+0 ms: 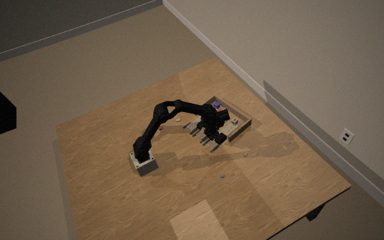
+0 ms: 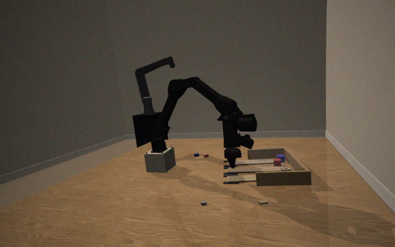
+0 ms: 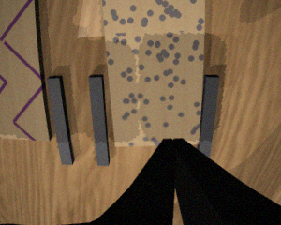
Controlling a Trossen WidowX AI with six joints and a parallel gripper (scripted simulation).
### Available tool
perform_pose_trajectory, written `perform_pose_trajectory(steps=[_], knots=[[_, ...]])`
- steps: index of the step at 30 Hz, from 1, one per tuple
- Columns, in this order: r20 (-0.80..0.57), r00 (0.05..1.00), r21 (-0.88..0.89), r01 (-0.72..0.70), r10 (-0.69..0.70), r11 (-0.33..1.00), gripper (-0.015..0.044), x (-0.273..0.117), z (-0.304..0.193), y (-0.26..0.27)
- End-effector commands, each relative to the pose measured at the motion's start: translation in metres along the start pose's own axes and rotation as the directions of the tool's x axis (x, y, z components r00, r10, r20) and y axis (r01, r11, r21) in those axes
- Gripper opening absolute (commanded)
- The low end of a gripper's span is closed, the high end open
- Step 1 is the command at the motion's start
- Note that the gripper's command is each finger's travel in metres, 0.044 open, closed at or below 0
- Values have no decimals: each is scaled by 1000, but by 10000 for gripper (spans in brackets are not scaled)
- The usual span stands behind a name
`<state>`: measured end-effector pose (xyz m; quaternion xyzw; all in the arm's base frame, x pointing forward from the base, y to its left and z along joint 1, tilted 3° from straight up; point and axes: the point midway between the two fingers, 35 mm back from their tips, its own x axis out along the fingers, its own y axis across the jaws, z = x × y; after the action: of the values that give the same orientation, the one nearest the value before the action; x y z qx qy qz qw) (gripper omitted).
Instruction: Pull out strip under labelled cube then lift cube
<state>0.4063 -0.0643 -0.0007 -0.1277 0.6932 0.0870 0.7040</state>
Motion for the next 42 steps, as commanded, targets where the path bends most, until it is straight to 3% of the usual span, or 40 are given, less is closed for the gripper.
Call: perform_pose_trajectory(steps=[1,26,42], knots=[[2,1000,-6,-3,3,1000,0,5,1,1],[2,1000,-6,-3,3,1000,0,46,0,5],[2,1000,-6,-3,3,1000,0,47,0,5]])
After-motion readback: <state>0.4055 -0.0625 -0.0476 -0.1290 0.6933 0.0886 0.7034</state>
